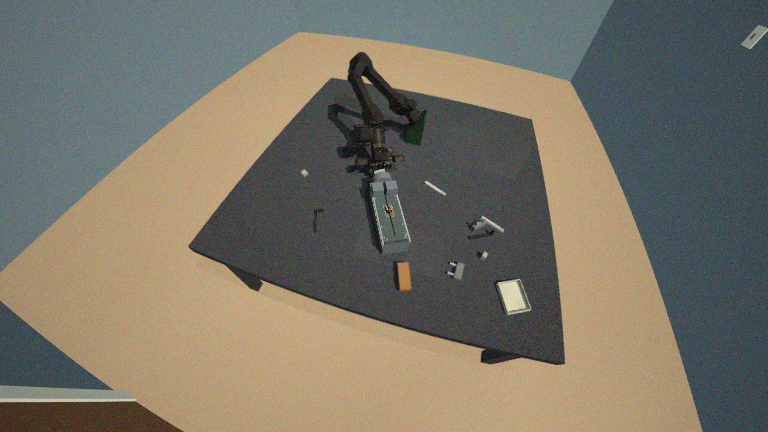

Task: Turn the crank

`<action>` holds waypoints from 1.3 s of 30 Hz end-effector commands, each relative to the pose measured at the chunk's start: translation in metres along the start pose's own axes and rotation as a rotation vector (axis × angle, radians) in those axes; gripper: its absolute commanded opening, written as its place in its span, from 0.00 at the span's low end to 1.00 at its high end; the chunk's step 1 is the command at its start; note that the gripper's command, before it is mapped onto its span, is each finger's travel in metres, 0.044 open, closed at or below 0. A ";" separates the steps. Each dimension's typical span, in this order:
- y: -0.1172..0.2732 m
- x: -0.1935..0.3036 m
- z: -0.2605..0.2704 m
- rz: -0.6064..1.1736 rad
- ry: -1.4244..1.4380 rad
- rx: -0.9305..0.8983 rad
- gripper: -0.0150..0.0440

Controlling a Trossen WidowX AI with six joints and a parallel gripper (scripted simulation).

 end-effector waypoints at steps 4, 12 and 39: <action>0.002 0.000 0.010 -0.001 0.008 -0.019 0.25; 0.005 -0.001 0.015 -0.001 0.008 -0.020 0.25; 0.030 -0.025 0.027 -0.001 0.006 -0.021 0.25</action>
Point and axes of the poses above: the point midway between the two fingers, 35 mm back from their tips, its own y axis back along the fingers, its own z axis across the jaws, x = y × z, the point moved 5 cm from there along y, back along the fingers, and after that the axes turned 12 degrees about -y, right-handed, at the moved point
